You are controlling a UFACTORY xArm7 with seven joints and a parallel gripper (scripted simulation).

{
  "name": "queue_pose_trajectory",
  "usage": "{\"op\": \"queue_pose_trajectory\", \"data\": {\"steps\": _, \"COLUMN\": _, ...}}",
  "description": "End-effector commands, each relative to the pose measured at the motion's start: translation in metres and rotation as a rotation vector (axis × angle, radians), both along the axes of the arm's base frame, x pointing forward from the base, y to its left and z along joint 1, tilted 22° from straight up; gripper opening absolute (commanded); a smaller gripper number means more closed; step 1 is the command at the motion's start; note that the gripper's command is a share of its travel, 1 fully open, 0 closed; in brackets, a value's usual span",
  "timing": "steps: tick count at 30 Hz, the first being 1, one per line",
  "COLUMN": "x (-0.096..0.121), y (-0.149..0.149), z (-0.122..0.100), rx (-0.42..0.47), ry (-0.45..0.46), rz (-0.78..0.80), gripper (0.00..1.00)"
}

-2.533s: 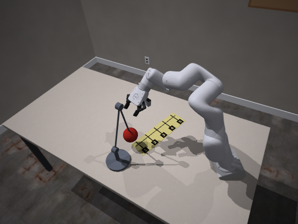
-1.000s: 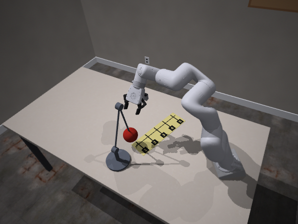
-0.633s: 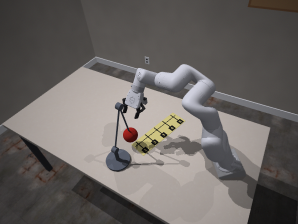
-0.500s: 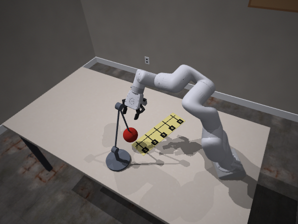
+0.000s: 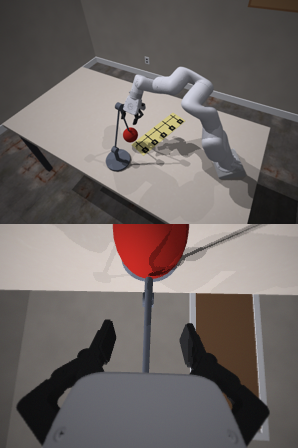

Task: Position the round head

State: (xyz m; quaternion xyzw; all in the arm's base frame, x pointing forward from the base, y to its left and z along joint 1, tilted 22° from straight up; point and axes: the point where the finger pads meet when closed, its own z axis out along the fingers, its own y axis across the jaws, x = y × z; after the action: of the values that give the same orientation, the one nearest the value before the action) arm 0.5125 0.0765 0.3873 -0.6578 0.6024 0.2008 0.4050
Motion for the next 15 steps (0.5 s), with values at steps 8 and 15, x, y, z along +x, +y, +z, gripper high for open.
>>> {"op": "queue_pose_trajectory", "data": {"steps": 8, "x": 0.006, "y": 0.020, "z": -0.014, "rx": -0.004, "ry": -0.003, "rz": 0.003, "gripper": 1.00}}
{"op": "queue_pose_trajectory", "data": {"steps": 15, "x": 0.008, "y": 0.027, "z": -0.019, "rx": -0.005, "ry": -0.003, "rz": 0.004, "gripper": 1.00}}
